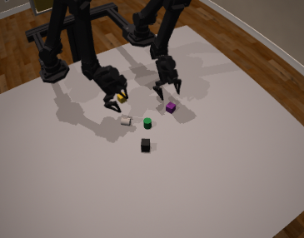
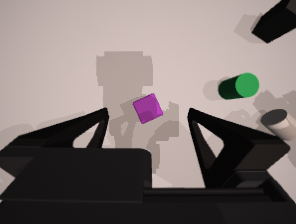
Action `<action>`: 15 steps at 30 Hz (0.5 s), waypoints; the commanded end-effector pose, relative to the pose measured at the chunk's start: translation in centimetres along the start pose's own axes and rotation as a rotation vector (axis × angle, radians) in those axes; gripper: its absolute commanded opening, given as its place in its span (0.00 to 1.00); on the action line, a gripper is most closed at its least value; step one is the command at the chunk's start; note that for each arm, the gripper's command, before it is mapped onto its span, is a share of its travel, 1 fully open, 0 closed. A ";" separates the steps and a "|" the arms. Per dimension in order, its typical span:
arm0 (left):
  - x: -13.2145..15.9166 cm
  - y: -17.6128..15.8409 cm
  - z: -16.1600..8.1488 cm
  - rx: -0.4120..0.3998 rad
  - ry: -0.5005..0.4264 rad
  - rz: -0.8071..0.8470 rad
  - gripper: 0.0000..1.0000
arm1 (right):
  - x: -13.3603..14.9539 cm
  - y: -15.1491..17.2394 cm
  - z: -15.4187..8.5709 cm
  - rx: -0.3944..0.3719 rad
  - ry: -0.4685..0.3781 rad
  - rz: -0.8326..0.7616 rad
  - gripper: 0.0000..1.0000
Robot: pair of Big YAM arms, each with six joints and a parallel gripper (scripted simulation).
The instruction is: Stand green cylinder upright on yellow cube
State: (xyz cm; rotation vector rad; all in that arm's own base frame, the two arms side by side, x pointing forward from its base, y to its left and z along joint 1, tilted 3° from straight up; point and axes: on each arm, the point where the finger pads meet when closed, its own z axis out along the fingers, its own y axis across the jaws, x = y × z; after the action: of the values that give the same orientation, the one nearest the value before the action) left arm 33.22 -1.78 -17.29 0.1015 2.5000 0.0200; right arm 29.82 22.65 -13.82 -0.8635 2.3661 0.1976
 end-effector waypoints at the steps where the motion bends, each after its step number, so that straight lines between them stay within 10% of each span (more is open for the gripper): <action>1: -1.1 -0.2 -0.6 0.001 -0.035 0.020 1.00 | -0.2 0.0 0.0 0.001 -0.002 0.007 1.00; 8: -2.0 -1.0 0.0 0.028 -0.048 0.151 1.00 | -0.2 0.0 0.0 0.001 -0.002 0.007 1.00; 15: -2.6 -5.8 0.8 0.234 -0.037 0.476 1.00 | -0.2 0.0 0.0 0.001 -0.002 0.007 1.00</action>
State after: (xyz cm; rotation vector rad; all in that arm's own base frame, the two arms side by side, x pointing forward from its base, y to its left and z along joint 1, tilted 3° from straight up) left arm 33.99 -6.17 -17.37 0.5254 2.4448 -0.0942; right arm 29.82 22.65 -13.82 -0.8635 2.3661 0.1976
